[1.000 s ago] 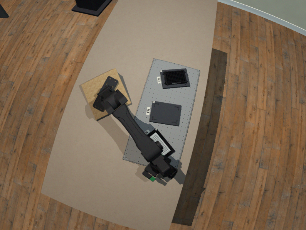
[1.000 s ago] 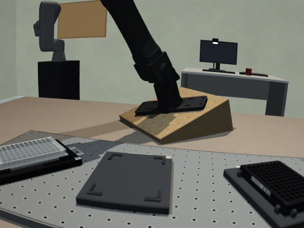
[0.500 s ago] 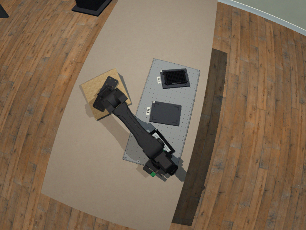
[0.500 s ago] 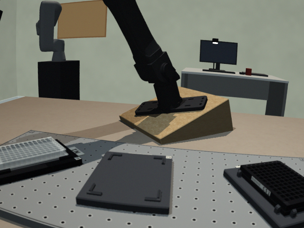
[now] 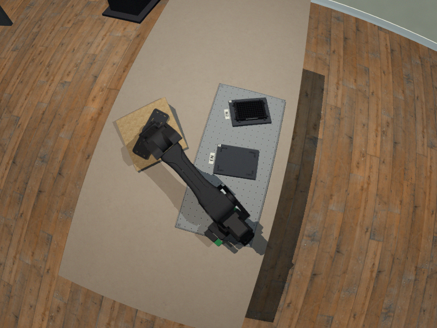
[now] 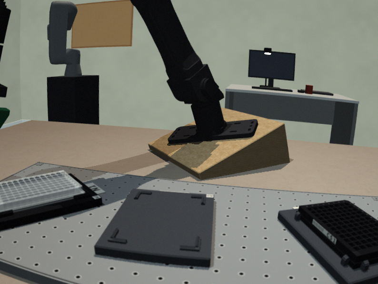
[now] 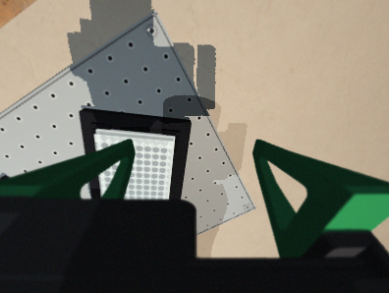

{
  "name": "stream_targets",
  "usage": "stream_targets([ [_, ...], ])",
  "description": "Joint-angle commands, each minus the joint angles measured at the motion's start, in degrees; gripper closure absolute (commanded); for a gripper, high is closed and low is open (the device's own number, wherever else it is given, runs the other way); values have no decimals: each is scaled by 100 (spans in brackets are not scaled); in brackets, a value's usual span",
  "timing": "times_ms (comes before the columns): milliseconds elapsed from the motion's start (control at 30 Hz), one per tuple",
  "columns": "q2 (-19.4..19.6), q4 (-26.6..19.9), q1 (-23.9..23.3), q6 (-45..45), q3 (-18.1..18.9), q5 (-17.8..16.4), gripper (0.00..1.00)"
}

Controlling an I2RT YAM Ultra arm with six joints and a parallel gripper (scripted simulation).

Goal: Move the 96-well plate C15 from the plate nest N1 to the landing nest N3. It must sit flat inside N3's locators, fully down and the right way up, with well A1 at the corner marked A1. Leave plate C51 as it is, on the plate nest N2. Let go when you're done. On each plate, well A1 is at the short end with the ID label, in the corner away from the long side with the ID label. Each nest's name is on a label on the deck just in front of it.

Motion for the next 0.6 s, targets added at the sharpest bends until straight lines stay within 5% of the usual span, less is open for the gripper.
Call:
stream_targets([
  [0,-344,-202,206,322,-152,-63,0],
  [67,-391,-172,244,355,-233,-14,0],
  [133,-329,-555,282,633,141,-162,0],
  [267,-507,-545,453,842,-385,-53,0],
  [533,-548,-408,429,860,-168,-54,0],
  [567,-496,-731,486,993,-103,-164,0],
])
